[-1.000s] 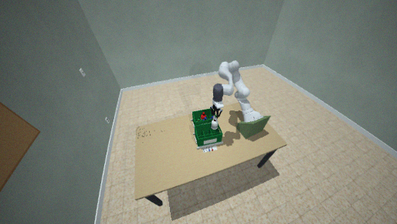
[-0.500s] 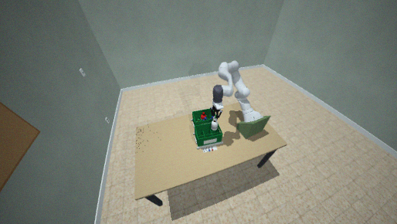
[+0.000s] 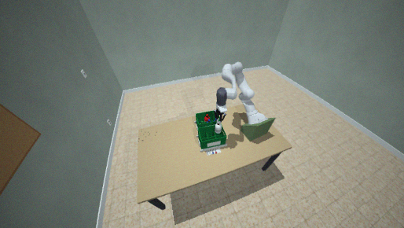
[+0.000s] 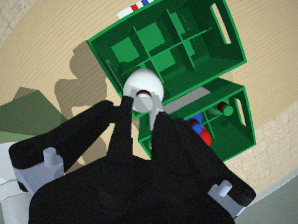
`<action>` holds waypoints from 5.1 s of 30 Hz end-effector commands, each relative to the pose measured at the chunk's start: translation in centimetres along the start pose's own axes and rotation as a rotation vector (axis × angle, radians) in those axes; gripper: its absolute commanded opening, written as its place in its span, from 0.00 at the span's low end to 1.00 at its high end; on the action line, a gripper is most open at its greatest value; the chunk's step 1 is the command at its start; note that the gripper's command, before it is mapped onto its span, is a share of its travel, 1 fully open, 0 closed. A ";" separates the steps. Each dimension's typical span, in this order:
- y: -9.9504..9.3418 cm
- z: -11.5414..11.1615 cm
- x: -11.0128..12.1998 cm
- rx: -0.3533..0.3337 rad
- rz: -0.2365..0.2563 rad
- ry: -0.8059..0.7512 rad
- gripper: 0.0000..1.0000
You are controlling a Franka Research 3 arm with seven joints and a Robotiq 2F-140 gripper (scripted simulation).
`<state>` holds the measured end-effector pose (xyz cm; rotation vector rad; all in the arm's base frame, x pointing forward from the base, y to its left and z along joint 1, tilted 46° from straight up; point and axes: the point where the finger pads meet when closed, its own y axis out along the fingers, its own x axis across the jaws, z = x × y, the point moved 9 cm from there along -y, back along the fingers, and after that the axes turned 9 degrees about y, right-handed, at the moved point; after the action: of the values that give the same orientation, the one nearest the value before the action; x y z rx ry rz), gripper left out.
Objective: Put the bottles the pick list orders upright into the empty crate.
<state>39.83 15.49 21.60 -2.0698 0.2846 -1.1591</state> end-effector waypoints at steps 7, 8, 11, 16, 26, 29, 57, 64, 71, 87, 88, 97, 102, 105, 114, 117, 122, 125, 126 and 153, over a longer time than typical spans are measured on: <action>0.6 0.3 0.0 0.014 -0.001 0.008 0.00; 0.6 0.3 0.0 0.014 -0.001 0.008 0.00; 0.9 0.3 0.0 0.014 -0.001 0.008 0.00; 1.4 0.3 0.0 0.014 -0.001 0.008 0.00; 2.2 0.3 0.0 0.014 -0.001 0.008 0.00; 2.5 0.3 0.0 0.014 -0.001 0.008 0.00; 5.1 0.3 0.0 0.014 -0.001 0.008 0.00; 5.6 0.4 0.0 0.014 -0.001 0.008 0.00; 6.3 0.4 0.0 0.014 -0.001 0.008 0.00; 7.6 0.4 0.0 0.014 -0.001 0.008 0.00; 7.6 0.4 0.0 0.014 -0.001 0.008 0.00; 8.0 0.4 0.0 0.014 -0.001 0.008 0.00; 8.2 0.4 0.0 0.014 -0.001 0.008 0.00; 8.4 0.4 0.0 0.014 -0.001 0.008 0.00; 8.7 0.4 0.0 0.014 -0.001 0.008 0.00; 8.9 0.4 0.0 0.014 -0.001 0.008 0.00; 9.1 0.4 0.0 0.014 -0.001 0.008 0.00; 9.3 0.4 0.0 0.014 -0.001 0.008 0.00; 9.3 0.4 0.0 0.014 -0.001 0.008 0.00; 10.3 0.4 0.0 0.014 -0.001 0.008 0.00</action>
<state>41.60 8.18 14.32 -2.0657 0.2837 -1.1616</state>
